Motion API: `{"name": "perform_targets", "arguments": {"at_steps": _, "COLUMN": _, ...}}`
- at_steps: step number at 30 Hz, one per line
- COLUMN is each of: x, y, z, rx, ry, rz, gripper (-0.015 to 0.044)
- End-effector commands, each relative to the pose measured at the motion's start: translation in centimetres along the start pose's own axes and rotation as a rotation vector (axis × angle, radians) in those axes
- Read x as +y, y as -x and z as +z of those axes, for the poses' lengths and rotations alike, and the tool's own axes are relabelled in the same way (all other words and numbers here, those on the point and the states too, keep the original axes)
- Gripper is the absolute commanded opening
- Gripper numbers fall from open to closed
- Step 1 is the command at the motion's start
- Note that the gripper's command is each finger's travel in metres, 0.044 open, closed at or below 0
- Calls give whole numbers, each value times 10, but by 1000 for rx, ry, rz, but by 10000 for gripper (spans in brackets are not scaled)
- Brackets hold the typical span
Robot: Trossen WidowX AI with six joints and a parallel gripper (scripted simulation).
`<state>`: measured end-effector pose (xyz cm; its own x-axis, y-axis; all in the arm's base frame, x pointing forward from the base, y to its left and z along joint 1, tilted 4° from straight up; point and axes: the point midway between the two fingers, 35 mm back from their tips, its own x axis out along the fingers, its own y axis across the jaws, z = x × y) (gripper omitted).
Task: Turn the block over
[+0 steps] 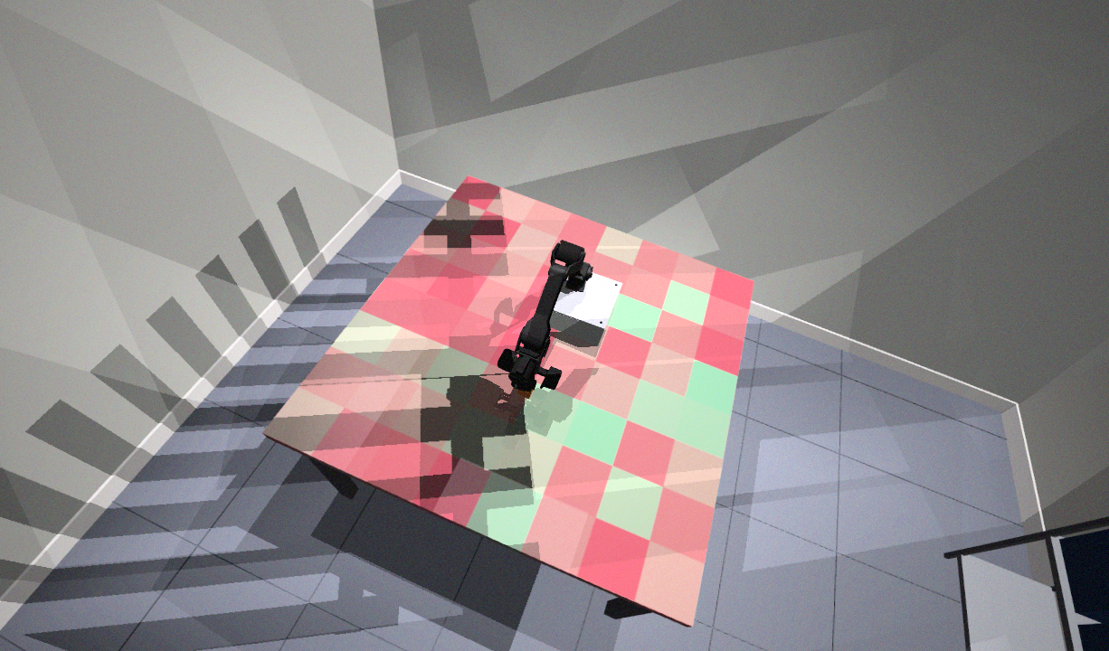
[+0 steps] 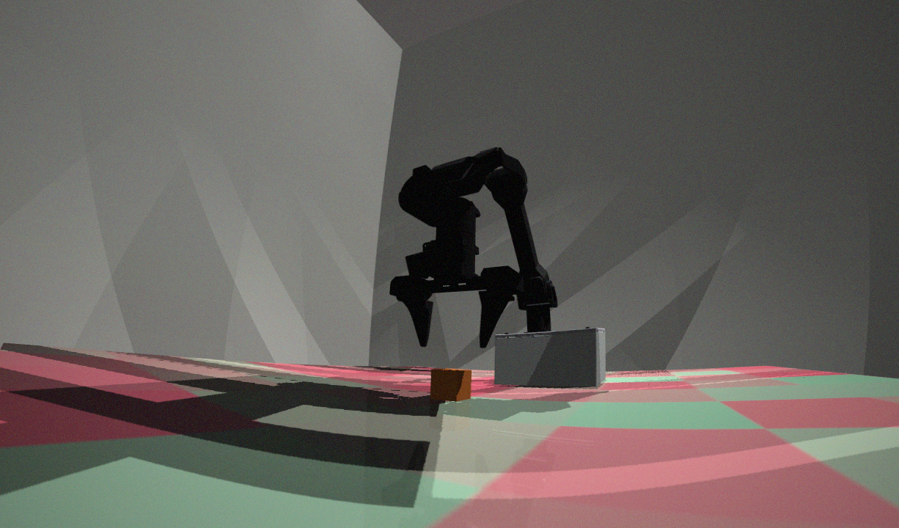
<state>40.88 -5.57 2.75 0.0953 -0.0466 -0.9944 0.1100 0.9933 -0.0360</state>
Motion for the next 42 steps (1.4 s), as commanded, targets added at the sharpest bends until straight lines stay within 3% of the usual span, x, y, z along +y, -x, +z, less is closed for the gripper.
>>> {"name": "perform_targets", "arguments": {"at_steps": 1, "x": 0, "y": -15, "z": -2, "rx": 9, "ry": 0, "rz": -3, "gripper": 440}}
{"name": "perform_targets", "arguments": {"at_steps": 30, "x": -1, "y": -48, "z": -3, "rx": 9, "ry": 0, "rz": -3, "gripper": 440}}
{"name": "perform_targets", "arguments": {"at_steps": 40, "x": -1, "y": -48, "z": -3, "rx": 9, "ry": 0, "rz": -3, "gripper": 177}}
{"name": "perform_targets", "arguments": {"at_steps": 42, "x": -1, "y": -48, "z": -3, "rx": 9, "ry": 0, "rz": -3, "gripper": 164}}
